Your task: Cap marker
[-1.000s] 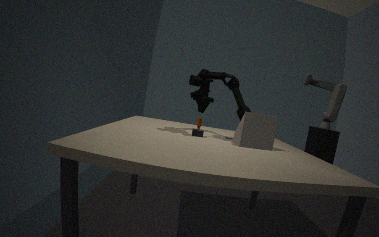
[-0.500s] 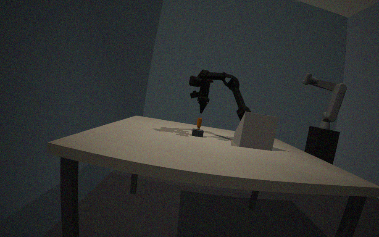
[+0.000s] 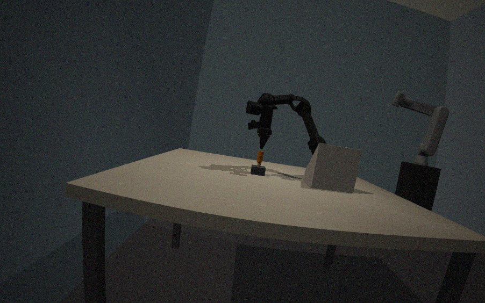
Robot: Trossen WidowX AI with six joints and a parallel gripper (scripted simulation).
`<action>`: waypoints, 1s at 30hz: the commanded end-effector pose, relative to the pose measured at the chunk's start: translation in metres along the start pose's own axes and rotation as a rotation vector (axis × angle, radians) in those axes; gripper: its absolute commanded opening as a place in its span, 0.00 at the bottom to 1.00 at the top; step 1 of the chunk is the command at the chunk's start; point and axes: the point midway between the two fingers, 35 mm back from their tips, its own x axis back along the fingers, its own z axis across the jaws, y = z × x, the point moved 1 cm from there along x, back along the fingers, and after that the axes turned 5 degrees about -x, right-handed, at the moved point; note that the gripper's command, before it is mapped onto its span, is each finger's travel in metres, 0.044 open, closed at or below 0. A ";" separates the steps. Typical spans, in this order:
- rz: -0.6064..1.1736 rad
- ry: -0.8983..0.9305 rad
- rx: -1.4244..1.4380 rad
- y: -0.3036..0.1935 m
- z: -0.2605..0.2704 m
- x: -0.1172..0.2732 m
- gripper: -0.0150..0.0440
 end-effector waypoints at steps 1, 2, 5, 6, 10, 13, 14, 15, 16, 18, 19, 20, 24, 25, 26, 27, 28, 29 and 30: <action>0.000 -0.005 0.006 -0.001 0.000 -0.006 0.25; 0.000 -0.006 0.006 -0.001 0.000 -0.007 0.25; 0.000 -0.006 0.006 -0.001 0.000 -0.011 0.25; -0.001 -0.006 0.006 -0.001 0.000 -0.013 0.25; -0.001 -0.006 0.006 -0.001 0.000 -0.018 0.25; -0.001 -0.006 0.006 -0.001 0.000 -0.023 0.25; -0.004 0.001 -0.001 0.001 0.000 -0.017 0.25; -0.004 0.001 -0.001 0.001 0.000 -0.017 0.25; -0.004 0.001 -0.001 0.001 0.000 -0.017 0.25; -0.004 0.001 -0.001 0.001 0.000 -0.017 0.25; -0.004 0.001 -0.001 0.001 0.000 -0.017 0.25; -0.004 0.001 0.000 0.001 0.000 -0.015 0.25; -0.002 0.005 0.002 0.004 0.002 0.027 0.25; -0.002 0.005 0.003 0.003 0.002 0.040 0.25; -0.001 0.004 0.004 0.002 0.002 0.053 0.25; -0.001 0.003 0.004 0.001 0.002 0.064 0.25; -0.001 0.002 0.004 0.000 0.001 0.070 0.25; -0.001 0.002 0.004 0.000 0.001 0.072 0.25; -0.001 0.002 0.004 0.000 0.001 0.072 0.25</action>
